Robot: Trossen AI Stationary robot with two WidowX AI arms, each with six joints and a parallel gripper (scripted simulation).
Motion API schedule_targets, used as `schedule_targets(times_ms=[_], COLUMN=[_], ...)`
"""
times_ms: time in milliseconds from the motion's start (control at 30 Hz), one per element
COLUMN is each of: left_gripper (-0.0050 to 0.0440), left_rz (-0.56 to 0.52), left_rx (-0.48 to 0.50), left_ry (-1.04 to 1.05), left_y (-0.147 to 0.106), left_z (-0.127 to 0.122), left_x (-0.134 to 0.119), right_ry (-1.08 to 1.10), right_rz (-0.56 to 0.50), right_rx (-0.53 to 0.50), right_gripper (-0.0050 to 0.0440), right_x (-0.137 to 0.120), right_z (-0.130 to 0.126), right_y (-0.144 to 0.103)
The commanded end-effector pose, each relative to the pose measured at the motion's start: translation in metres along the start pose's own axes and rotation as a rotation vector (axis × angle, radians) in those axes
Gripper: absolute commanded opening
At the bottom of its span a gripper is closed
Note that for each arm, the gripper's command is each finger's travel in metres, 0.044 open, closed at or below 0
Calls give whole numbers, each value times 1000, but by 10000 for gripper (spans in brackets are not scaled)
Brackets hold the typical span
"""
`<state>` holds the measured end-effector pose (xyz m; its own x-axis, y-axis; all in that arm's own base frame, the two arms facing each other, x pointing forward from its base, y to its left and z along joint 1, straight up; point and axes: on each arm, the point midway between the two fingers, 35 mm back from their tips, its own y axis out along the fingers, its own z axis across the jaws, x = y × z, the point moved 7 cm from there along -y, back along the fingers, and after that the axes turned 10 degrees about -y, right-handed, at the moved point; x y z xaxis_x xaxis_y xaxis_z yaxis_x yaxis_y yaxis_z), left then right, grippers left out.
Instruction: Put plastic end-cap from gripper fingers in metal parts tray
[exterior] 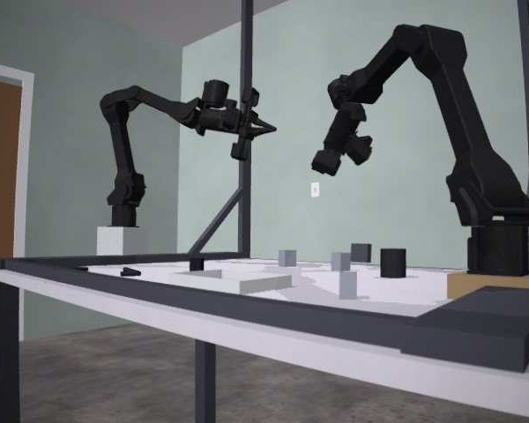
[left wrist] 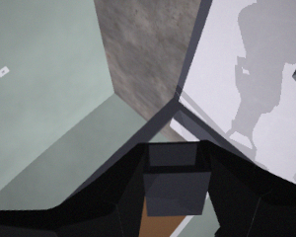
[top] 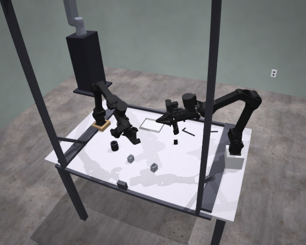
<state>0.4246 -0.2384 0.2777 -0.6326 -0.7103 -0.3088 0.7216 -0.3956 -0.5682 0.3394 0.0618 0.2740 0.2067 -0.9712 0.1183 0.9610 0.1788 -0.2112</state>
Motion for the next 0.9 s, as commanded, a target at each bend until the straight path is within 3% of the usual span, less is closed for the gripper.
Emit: schedule_targets(times_ms=[0,867], left_gripper=[0,0], left_rz=[7,7], left_rx=[29,29], left_ry=[5,5], left_y=[-10,-10], left_z=[9,9], left_x=[-3,-3], right_ry=[-162,-984], right_rz=[-30,-208], right_rx=[32,75], right_gripper=[0,0], right_x=[8,35], right_z=[6,18], right_y=[-14,-72])
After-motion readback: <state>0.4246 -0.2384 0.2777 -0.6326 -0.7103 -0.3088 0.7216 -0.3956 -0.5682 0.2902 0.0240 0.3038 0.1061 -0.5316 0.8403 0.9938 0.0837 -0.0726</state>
